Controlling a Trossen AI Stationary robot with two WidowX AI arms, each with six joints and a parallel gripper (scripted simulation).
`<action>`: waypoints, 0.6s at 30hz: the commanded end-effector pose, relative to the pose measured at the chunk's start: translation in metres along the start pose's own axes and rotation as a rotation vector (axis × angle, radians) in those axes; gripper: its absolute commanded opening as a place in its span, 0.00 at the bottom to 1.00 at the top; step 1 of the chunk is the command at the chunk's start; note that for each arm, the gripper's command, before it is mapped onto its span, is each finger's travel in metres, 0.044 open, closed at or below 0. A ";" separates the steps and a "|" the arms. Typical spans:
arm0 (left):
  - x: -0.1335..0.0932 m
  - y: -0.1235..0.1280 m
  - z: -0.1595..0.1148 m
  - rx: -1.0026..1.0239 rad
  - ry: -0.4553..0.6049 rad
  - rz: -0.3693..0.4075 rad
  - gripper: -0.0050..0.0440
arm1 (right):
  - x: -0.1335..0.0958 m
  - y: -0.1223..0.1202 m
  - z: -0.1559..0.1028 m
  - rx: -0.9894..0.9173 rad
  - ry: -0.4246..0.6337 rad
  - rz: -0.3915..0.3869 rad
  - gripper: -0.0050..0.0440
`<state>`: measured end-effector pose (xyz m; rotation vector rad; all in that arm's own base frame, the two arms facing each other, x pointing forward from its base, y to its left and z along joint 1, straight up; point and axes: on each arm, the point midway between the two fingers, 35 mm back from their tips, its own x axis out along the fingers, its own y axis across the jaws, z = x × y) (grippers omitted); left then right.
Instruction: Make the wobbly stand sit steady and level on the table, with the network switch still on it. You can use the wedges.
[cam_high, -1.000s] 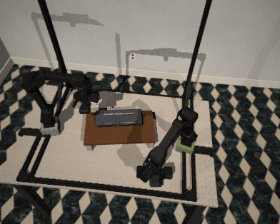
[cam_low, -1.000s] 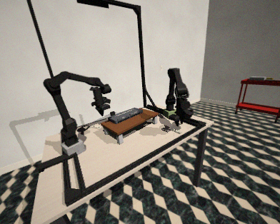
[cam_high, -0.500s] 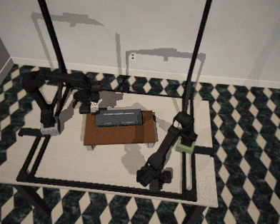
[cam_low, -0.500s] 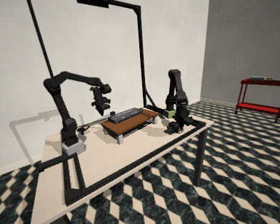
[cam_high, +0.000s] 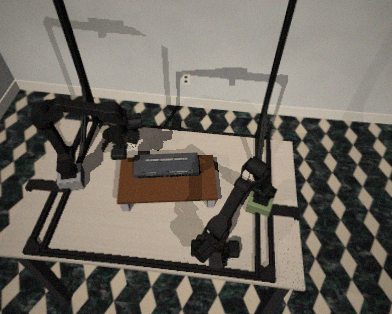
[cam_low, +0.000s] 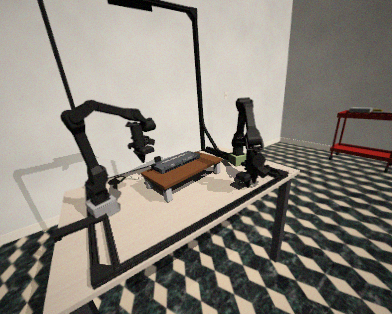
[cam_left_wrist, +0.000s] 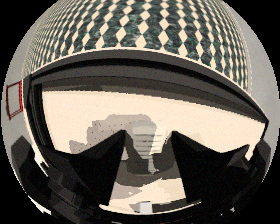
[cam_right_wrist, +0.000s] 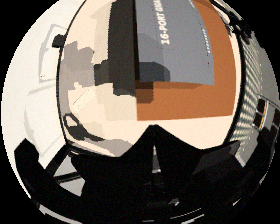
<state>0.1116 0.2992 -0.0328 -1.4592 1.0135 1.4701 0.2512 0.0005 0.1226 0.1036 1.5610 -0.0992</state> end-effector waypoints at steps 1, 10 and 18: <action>0.003 0.001 -0.001 -0.005 0.008 0.001 0.59 | 0.000 0.000 0.000 0.000 0.000 0.000 0.10; 0.000 0.000 0.000 0.000 0.000 0.000 0.10 | 0.000 0.000 0.000 0.000 0.000 0.000 0.10; 0.000 0.000 0.000 0.000 0.000 0.000 0.10 | 0.000 0.000 0.000 0.000 0.000 0.000 0.10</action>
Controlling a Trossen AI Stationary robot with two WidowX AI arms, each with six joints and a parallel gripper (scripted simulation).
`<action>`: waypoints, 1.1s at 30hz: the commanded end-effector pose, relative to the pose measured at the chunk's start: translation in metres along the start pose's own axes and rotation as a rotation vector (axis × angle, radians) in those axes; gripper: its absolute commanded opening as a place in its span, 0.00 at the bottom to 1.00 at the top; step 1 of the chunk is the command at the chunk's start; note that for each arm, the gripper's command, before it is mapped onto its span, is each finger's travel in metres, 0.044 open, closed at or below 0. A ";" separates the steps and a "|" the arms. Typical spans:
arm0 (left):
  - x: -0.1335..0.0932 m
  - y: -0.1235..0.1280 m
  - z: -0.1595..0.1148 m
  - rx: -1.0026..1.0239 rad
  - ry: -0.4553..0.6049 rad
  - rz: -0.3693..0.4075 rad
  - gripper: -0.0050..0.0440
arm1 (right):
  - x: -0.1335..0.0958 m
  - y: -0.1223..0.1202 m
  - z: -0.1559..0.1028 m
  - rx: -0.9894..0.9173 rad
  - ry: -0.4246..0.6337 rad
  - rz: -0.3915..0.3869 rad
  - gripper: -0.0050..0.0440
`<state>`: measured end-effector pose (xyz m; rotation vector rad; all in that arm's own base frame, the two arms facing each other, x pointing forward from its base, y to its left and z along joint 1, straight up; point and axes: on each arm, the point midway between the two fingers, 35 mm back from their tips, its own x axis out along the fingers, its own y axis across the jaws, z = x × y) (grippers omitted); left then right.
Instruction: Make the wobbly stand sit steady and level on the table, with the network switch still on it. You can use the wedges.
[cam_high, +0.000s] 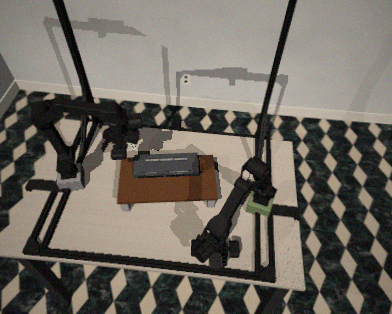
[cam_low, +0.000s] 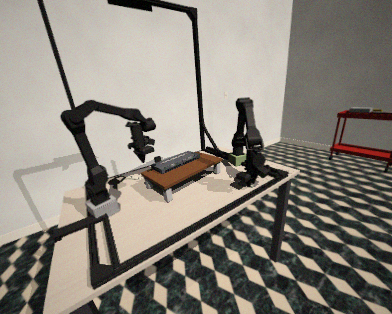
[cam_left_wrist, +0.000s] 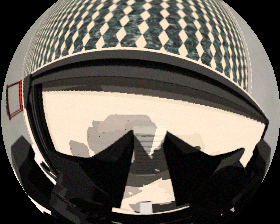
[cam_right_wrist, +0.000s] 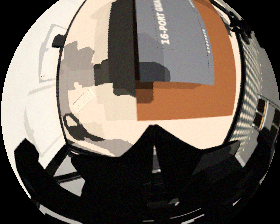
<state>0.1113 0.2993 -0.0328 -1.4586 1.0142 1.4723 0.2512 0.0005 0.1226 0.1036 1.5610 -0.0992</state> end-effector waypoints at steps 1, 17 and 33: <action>0.000 0.000 0.000 0.001 0.001 -0.002 0.10 | 0.000 0.000 0.000 0.000 0.000 0.000 0.10; 0.000 0.000 0.000 0.000 0.000 0.000 0.10 | 0.000 0.000 0.000 0.000 0.000 0.000 0.10; -0.060 0.000 -0.001 -0.004 0.009 -0.001 0.10 | 0.000 0.000 0.000 0.000 0.000 0.000 0.10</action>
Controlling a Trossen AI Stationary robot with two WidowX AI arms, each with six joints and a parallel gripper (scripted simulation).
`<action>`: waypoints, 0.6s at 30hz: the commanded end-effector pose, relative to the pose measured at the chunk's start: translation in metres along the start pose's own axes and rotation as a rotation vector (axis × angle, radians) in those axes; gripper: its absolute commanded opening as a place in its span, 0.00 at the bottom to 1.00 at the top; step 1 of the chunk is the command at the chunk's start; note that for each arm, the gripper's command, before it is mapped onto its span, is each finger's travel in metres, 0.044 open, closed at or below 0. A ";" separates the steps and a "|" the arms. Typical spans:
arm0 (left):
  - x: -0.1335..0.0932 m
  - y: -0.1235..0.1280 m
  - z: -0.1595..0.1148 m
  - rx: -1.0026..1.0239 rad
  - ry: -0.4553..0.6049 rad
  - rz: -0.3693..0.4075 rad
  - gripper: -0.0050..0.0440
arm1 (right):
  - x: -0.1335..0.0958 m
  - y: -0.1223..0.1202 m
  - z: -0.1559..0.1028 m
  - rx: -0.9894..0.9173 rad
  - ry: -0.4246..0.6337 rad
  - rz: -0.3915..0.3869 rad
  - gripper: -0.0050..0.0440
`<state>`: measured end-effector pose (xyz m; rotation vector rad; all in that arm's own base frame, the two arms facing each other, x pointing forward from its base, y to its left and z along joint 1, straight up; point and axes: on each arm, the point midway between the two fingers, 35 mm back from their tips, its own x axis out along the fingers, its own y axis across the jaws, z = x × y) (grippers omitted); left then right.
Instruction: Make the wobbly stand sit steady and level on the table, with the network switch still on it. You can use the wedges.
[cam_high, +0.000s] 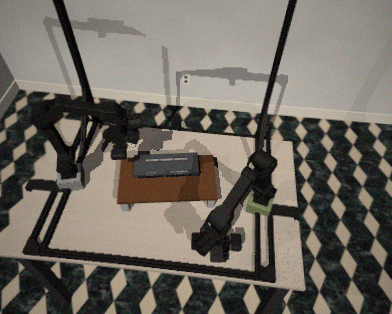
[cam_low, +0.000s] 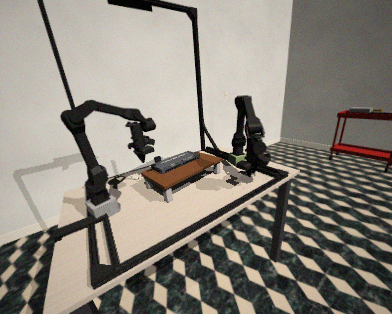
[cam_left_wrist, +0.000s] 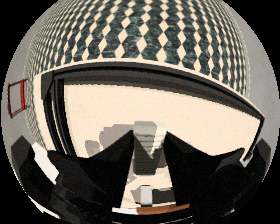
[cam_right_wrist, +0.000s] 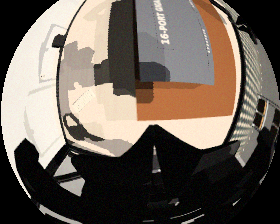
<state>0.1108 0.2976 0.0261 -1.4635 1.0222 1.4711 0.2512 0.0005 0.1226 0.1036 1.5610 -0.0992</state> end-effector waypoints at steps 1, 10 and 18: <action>-0.001 -0.001 0.000 -0.004 0.002 -0.005 0.10 | 0.000 0.000 0.000 0.000 0.000 0.000 0.10; -0.001 -0.001 0.000 -0.077 0.002 -0.005 0.10 | 0.000 0.000 0.000 0.000 0.000 0.000 0.10; -0.001 -0.001 0.000 -0.077 0.002 -0.005 0.10 | 0.000 0.000 0.000 0.000 0.000 0.000 0.10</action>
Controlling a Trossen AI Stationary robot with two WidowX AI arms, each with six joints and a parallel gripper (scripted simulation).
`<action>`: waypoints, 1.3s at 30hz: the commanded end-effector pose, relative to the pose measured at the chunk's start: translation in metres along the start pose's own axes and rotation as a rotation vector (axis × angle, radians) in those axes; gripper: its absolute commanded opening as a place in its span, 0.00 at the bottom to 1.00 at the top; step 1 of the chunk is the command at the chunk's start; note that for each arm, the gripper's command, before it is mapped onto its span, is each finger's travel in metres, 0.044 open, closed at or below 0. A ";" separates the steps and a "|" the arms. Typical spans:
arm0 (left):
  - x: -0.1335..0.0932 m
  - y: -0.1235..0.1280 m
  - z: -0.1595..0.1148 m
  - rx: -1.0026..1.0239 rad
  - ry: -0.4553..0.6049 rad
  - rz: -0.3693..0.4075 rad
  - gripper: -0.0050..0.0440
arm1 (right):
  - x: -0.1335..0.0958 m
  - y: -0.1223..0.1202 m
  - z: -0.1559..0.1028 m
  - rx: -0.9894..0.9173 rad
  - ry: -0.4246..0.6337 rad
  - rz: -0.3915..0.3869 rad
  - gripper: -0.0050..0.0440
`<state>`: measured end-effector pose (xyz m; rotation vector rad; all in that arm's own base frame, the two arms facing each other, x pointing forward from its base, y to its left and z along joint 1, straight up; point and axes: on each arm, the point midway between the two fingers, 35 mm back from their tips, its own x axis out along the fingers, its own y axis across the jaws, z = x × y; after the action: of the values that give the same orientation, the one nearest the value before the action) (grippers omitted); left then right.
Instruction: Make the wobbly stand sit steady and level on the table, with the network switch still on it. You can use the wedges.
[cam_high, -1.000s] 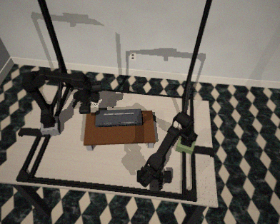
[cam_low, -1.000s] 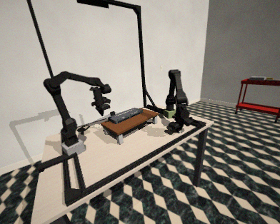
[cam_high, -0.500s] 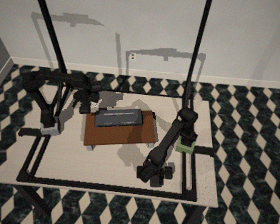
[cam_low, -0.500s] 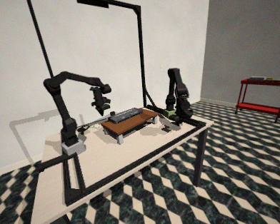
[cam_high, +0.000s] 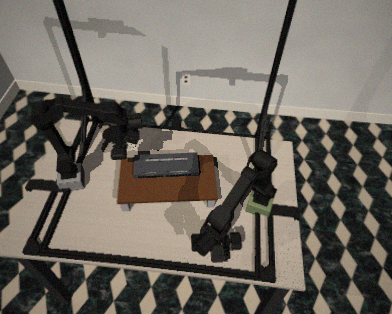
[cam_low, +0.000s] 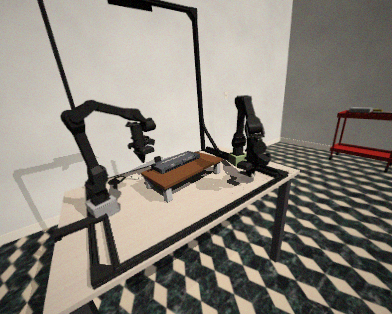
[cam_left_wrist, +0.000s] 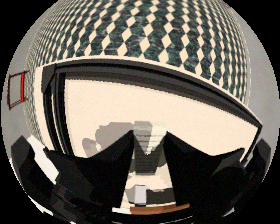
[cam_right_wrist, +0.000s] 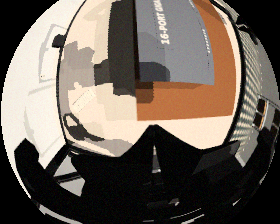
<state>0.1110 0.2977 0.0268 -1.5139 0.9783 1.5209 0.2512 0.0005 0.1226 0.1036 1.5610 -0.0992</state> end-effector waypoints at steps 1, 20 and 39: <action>-0.001 -0.001 0.000 -0.006 0.002 -0.004 0.10 | 0.000 0.000 0.000 0.000 0.000 0.000 0.10; -0.001 0.005 -0.119 -0.006 0.002 -0.004 0.10 | 0.000 0.000 0.000 0.000 0.000 0.000 0.10; 0.055 0.004 -0.119 -0.006 0.002 -0.004 0.10 | 0.000 0.000 0.000 0.000 0.000 0.000 0.10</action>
<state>0.1577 0.1735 -0.0319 -1.5435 1.0273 1.4839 0.2512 0.0005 0.1226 0.1036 1.5611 -0.0992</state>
